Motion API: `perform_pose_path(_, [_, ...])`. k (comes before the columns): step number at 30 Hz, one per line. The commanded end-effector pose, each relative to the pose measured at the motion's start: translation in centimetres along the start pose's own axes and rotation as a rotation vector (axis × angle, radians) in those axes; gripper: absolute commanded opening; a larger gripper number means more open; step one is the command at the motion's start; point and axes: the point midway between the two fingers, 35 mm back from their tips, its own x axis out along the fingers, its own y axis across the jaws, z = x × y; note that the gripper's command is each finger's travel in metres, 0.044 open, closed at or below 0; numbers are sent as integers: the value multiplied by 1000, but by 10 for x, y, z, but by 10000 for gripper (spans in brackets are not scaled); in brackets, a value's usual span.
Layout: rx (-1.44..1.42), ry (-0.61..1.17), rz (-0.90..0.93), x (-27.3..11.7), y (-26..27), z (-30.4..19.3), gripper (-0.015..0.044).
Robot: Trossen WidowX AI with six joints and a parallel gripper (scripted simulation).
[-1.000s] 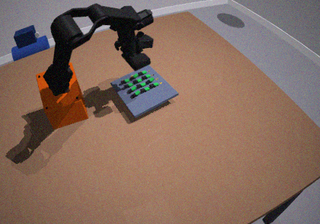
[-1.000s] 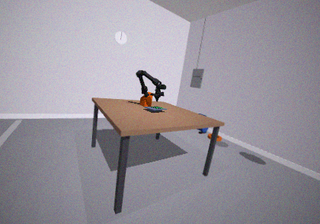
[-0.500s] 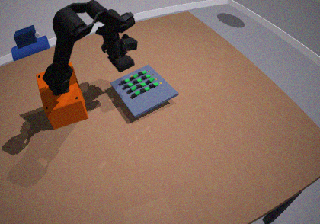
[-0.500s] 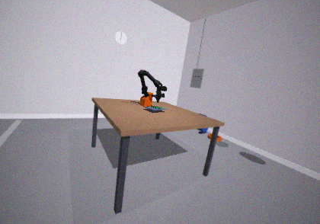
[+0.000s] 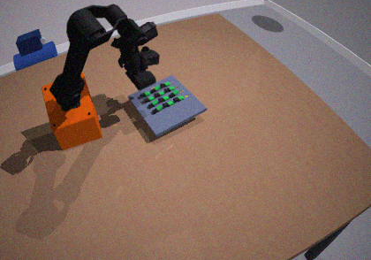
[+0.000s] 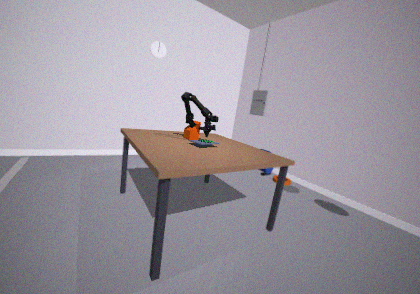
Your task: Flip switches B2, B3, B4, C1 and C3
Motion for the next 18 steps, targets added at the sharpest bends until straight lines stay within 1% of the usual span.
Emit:
perform_pose_path(1, [-9,7,-8,6,-1,-4,0])
perform_pose_path(11, [-9,7,-8,19,-1,-4,0])
perform_pose_path(18, [-9,7,-8,20,-1,-4,0])
